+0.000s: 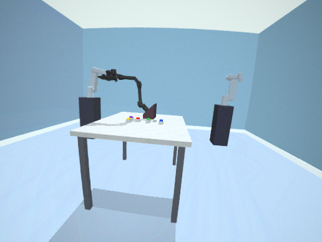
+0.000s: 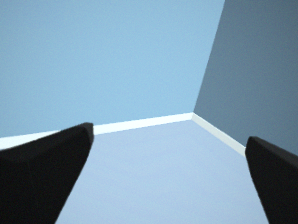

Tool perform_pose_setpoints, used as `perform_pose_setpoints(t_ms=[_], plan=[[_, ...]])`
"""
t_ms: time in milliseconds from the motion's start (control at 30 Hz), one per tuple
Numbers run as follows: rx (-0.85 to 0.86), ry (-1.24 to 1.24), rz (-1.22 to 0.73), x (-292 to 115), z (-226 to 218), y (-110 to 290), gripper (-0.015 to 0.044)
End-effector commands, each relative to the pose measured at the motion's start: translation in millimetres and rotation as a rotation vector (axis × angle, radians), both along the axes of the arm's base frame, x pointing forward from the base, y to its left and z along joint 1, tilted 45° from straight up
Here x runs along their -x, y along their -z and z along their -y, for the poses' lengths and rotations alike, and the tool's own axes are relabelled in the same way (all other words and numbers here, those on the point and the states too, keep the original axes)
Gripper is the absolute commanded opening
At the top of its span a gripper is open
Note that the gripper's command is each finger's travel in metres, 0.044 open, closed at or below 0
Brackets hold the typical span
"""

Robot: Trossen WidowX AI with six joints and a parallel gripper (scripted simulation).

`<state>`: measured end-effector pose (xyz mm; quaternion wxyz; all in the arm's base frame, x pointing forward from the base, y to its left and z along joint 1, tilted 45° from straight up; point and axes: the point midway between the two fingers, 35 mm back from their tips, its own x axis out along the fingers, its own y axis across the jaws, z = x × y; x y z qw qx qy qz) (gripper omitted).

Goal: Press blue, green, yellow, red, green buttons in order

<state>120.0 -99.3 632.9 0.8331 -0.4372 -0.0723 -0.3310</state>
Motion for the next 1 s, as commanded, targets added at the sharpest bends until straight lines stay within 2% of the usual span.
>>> perform_pose_setpoints(t_ms=[0, 200, 433, 667, 967], plan=[[-0.292, -0.118, 0.04, -30.4, 58.8, 29.4, 0.04], [-0.643, -0.23, 0.028, -91.8, 108.5, 81.4, 0.04], [-0.997, -0.29, -0.061, -172.3, 126.2, 155.6, 0.04], [-1.285, -0.278, -0.21, -246.0, 106.7, 237.6, 0.04], [-1.546, -0.165, -0.464, -313.5, 41.1, 347.6, 0.04]])
